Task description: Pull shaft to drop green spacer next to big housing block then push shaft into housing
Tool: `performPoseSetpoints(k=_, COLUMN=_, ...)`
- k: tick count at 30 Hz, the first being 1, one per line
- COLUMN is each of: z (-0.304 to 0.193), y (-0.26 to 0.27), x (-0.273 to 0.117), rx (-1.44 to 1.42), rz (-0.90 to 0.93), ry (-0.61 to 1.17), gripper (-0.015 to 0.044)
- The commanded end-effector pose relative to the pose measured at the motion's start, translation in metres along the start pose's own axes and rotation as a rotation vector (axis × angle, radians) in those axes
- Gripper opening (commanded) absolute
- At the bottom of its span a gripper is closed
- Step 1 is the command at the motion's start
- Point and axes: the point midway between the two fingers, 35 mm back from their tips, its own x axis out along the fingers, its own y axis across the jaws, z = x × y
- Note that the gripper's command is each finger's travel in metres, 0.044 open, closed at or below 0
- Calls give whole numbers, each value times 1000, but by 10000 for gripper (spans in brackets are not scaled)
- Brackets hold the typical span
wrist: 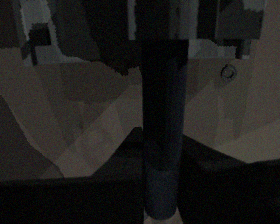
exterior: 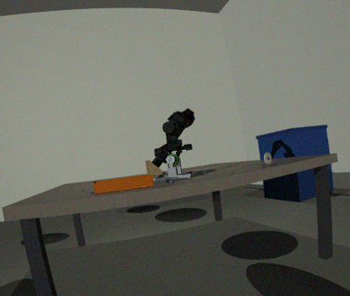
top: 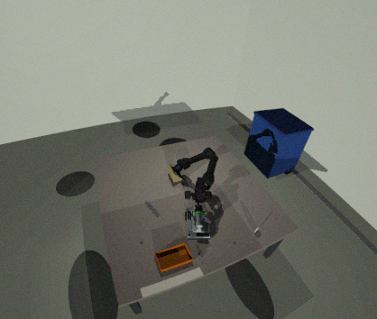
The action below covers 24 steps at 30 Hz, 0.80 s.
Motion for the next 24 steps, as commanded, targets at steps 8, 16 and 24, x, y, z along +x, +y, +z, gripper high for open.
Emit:
performPoseSetpoints(k=8, z=-1, y=1, x=0, rx=2, rz=4, ry=0, gripper=0)
performPoseSetpoints(k=16, z=-2, y=1, x=0, rx=2, rz=4, ry=0, gripper=0)
performPoseSetpoints(k=24, z=-3, y=1, x=0, rx=2, rz=4, ry=0, gripper=0)
